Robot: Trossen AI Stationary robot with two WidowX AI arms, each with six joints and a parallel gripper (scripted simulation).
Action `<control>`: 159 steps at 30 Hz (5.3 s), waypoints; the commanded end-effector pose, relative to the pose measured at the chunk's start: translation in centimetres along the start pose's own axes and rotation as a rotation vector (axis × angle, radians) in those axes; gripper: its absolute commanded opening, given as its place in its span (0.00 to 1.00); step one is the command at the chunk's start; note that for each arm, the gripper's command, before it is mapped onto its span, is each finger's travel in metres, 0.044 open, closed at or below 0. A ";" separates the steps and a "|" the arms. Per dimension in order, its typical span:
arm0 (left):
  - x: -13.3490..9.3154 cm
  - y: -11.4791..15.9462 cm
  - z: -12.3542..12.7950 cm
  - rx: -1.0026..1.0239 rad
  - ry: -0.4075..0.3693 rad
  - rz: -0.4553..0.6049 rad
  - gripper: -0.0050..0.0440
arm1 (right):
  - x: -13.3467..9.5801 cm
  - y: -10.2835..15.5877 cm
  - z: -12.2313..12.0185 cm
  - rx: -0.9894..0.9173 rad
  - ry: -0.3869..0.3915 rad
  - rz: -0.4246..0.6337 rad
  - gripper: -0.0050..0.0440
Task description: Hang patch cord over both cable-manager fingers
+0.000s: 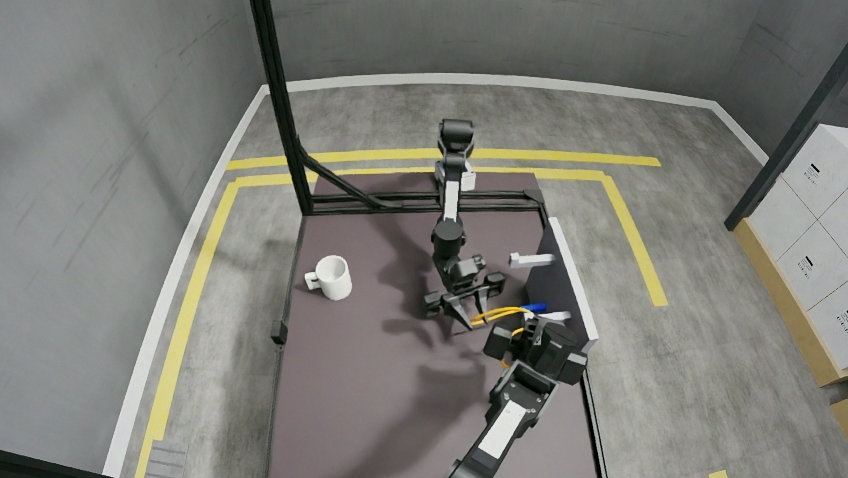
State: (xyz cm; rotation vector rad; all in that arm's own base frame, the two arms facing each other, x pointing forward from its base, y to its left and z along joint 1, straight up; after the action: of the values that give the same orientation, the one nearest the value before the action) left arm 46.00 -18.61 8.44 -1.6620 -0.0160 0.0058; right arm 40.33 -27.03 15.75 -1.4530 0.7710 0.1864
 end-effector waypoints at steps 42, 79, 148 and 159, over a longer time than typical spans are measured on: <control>-0.1 -1.4 0.6 -0.009 0.003 -0.025 0.15 | -0.6 -0.9 -0.1 -0.006 0.006 -0.026 0.18; -1.2 -1.6 3.7 -0.007 0.003 -0.025 0.15 | -0.6 -0.9 -0.1 -0.006 0.006 -0.026 0.18; -0.9 -1.7 3.7 -0.016 0.000 -0.024 0.15 | -0.6 -0.9 -0.1 -0.006 0.006 -0.026 0.18; -0.8 -1.7 3.6 -0.019 -0.002 -0.021 0.15 | -0.6 -0.9 -0.1 -0.006 0.006 -0.026 0.18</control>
State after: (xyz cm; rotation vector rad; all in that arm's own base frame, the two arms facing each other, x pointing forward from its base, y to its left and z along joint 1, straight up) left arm 44.75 -14.80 8.23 -1.6625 -0.0064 0.0161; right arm 40.33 -27.03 15.74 -1.4531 0.7710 0.1864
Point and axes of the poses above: on each arm, the point midway between the two fingers, 35 mm back from their tips, its own x axis out along the fingers, its own z axis across the jaws, y = z × x, the point moved 8 cm from there along -x, back along the fingers, and after that the axes turned 5 degrees about -x, right-handed, at the moved point
